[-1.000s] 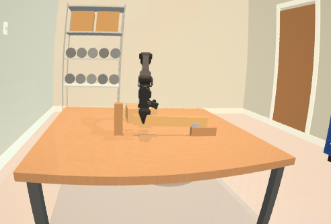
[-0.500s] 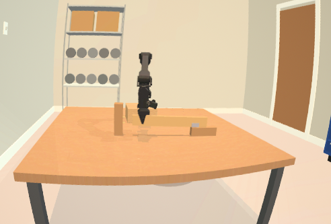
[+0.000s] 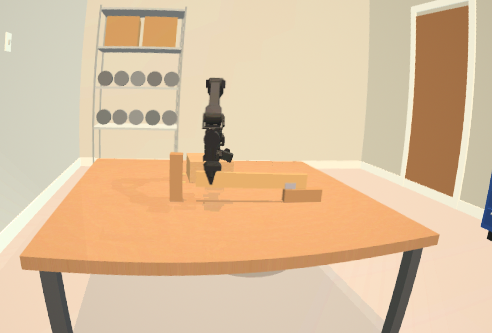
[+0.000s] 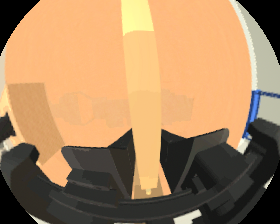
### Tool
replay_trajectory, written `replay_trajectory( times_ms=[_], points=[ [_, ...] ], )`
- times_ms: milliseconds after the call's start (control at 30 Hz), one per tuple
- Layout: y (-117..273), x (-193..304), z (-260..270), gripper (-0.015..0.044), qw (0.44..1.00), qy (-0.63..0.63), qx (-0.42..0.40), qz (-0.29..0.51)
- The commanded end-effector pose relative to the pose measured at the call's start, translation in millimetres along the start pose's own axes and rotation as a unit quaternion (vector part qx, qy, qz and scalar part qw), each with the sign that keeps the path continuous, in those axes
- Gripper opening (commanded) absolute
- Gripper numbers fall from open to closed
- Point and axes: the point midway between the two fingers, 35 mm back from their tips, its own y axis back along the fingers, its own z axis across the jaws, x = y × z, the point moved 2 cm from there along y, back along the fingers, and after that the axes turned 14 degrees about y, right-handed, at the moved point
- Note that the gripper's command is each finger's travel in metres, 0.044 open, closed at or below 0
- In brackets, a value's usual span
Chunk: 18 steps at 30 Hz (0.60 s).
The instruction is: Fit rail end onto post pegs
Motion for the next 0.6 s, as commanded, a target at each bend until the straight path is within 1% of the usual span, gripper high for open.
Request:
replay_trajectory(
  times_ms=[0, 567],
  points=[
    [0.4, 2.6, -0.1, 0.0000, 1.000, 0.001, 0.001, 0.002],
    [2.0, 7.7, 1.2, 0.0000, 1.000, 0.001, 0.001, 0.002]
  ],
)
